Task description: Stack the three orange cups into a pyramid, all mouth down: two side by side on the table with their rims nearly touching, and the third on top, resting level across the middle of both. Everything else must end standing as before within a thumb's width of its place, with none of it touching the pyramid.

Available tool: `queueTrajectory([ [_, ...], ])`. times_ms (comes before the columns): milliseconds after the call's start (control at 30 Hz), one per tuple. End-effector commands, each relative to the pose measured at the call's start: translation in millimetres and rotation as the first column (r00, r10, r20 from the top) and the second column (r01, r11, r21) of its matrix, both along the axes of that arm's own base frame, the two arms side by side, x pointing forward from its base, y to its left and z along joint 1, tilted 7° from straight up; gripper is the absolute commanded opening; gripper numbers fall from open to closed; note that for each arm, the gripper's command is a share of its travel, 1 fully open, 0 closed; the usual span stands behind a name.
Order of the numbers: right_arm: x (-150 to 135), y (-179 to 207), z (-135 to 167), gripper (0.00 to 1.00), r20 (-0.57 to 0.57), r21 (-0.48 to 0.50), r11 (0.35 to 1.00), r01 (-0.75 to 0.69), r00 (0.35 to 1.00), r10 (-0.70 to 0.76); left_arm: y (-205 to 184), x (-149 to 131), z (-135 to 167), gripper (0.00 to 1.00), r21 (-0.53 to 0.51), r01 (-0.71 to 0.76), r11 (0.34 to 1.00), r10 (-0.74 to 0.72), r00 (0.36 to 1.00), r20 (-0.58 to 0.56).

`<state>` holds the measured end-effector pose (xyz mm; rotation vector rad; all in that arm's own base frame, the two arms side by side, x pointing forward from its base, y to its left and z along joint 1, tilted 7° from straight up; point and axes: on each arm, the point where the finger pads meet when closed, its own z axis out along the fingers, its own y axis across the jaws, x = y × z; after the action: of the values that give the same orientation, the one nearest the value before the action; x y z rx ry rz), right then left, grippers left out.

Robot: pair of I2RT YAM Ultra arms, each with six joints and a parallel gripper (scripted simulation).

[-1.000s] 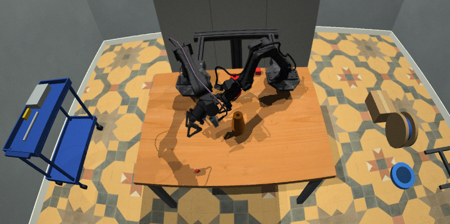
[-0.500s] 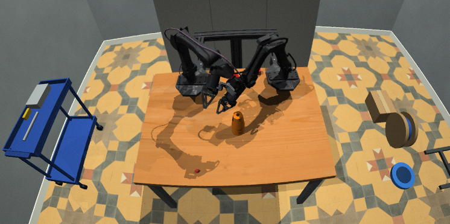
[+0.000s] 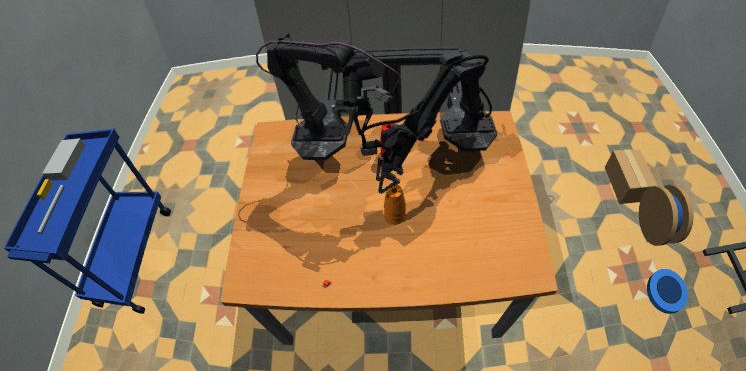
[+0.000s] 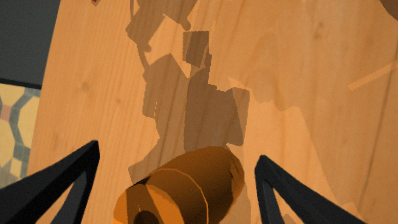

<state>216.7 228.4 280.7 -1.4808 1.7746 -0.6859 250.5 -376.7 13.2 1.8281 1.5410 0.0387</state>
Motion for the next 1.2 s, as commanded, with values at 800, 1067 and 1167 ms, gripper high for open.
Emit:
queueTrajectory([
  [800, -131.9, -80.5, -1.8, 1.00, -0.350, 0.690, 0.687, 0.226, 0.936, 0.044, 72.4, 12.2, 37.5, 1.00, -0.062, -0.558, 0.827, 0.514, 0.797, -0.318],
  [1067, -143.9, -74.9, -2.4, 1.00, -0.352, 0.699, 0.695, 0.168, 0.927, 0.130, 72.4, 12.4, 37.8, 1.00, -0.063, -0.558, 0.828, 0.513, 0.797, -0.318],
  [1167, -143.9, -74.9, -2.4, 1.00, -0.352, 0.699, 0.695, 0.168, 0.927, 0.130, 74.4, 8.8, 34.9, 0.89, -0.045, -0.560, 0.828, 0.516, 0.790, -0.330],
])
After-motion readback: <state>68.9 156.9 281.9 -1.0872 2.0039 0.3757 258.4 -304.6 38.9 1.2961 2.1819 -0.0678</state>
